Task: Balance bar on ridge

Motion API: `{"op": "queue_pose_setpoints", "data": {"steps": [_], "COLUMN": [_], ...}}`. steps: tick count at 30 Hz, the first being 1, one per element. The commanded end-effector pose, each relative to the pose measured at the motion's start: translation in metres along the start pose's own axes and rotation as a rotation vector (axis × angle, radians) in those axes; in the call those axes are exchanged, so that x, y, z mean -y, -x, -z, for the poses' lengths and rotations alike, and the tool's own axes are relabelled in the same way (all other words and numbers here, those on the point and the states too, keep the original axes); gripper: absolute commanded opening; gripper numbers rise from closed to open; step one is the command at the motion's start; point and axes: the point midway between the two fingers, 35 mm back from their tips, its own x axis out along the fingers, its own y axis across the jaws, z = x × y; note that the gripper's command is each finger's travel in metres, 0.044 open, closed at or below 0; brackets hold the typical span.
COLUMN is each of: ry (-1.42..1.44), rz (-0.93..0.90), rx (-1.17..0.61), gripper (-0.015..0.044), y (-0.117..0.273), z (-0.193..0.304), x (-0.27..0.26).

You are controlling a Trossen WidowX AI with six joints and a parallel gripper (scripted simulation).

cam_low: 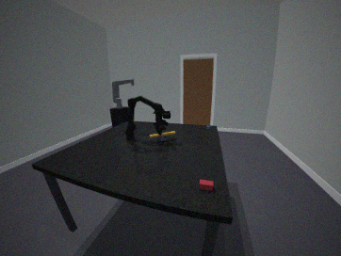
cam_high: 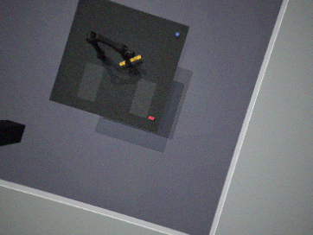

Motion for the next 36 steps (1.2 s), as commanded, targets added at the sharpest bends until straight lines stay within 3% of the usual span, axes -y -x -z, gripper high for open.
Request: {"op": "queue_pose_setpoints", "data": {"steps": [1, 7, 36], "ry": [0.000, 0.000, 0.000], "rz": [0.000, 0.000, 0.000], "rx": [0.000, 0.000, 0.000], "gripper": [0.0026, 0.0167, 0.0171], "y": [0.0000, 0.0000, 0.0000], "z": [0.0000, 0.0000, 0.0000], "x": [0.0000, 0.0000, 0.0000]}}
